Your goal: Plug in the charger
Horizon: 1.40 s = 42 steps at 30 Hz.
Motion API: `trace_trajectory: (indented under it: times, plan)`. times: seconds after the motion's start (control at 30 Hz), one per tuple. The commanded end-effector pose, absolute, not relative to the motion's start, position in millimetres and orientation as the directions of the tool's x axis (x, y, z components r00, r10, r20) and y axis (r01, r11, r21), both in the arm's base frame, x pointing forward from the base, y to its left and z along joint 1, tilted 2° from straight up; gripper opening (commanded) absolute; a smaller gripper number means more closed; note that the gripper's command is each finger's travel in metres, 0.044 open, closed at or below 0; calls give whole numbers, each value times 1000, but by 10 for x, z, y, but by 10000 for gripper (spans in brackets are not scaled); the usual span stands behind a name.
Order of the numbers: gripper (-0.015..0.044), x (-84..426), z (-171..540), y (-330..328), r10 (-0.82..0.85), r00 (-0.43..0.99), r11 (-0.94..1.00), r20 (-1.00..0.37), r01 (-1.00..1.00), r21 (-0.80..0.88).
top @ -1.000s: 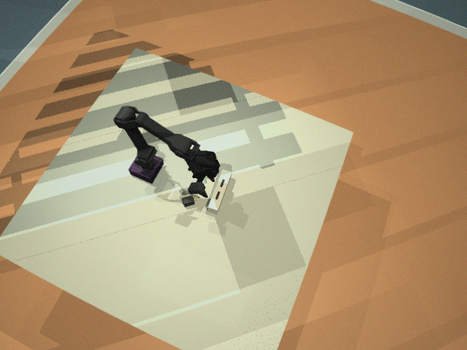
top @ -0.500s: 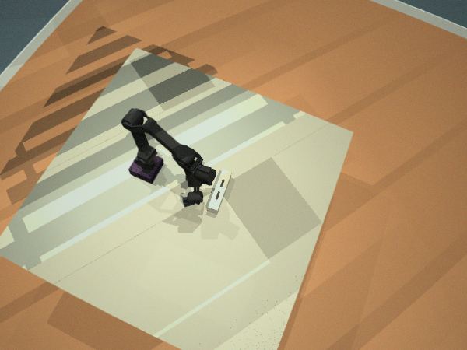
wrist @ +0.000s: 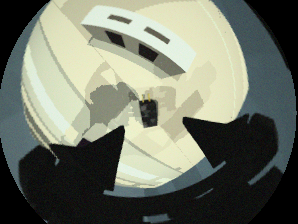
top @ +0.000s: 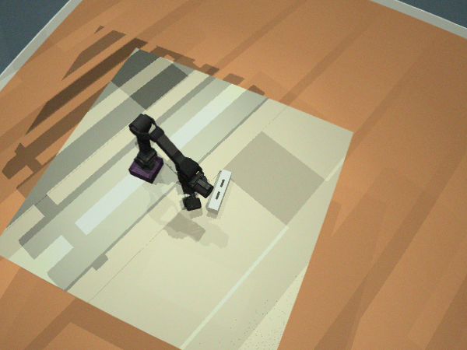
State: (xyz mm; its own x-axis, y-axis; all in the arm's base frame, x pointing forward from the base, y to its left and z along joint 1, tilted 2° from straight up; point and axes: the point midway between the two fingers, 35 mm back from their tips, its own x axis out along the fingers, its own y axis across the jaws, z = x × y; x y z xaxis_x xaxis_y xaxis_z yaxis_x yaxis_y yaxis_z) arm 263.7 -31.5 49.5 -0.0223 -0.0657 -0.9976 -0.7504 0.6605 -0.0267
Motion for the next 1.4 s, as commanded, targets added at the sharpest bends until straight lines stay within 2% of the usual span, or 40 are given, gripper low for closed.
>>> trace_trajectory:
  times: [0.0,1.37]
  plan:
    - [440,2603,474,-334,-50,-57,633,-997,-774,12]
    - [440,2591,-89,-332,-50,-57,633,-997,-774,13]
